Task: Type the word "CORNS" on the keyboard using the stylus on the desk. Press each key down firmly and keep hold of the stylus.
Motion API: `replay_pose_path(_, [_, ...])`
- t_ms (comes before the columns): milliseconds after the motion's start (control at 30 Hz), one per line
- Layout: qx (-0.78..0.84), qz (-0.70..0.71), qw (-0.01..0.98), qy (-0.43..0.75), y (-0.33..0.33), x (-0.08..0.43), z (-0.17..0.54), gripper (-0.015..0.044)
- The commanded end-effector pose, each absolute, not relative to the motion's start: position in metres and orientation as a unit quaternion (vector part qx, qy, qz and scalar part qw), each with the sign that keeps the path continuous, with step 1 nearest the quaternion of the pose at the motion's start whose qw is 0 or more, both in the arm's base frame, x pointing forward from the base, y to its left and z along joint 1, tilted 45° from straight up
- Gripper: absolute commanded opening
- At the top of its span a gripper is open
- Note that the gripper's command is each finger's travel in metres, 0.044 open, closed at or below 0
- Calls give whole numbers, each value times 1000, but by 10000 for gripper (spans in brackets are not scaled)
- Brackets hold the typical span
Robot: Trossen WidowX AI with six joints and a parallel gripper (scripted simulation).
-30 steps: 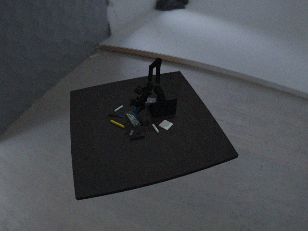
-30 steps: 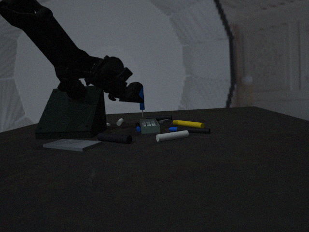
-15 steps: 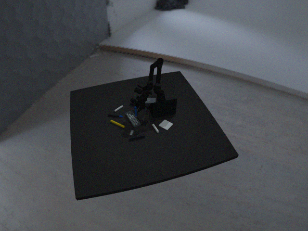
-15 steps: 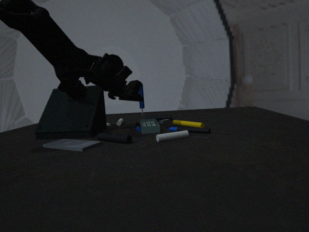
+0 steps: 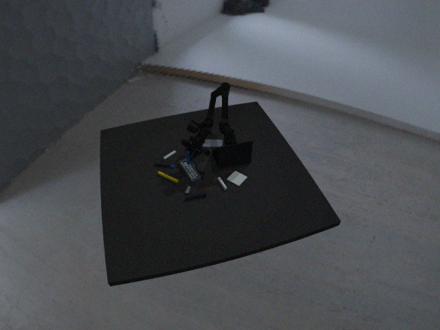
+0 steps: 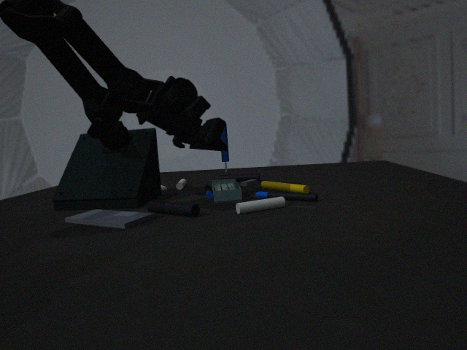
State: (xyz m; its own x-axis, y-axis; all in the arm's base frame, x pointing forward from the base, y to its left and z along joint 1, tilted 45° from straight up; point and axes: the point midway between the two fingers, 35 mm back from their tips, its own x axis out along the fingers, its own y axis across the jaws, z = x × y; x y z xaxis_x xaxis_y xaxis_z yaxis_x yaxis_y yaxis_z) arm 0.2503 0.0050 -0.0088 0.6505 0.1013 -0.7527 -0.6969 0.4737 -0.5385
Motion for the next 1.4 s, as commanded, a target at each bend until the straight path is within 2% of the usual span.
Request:
replay_pose_path(0, [-446,256,789,336,4,262,-7,0])
replay_pose_path(667, [-446,255,789,336,-10,261,-21,0])
replay_pose_path(767, [-446,256,789,336,-11,262,-22,79])
replay_pose_path(1367, [-446,256,789,337,-16,264,-27,81])
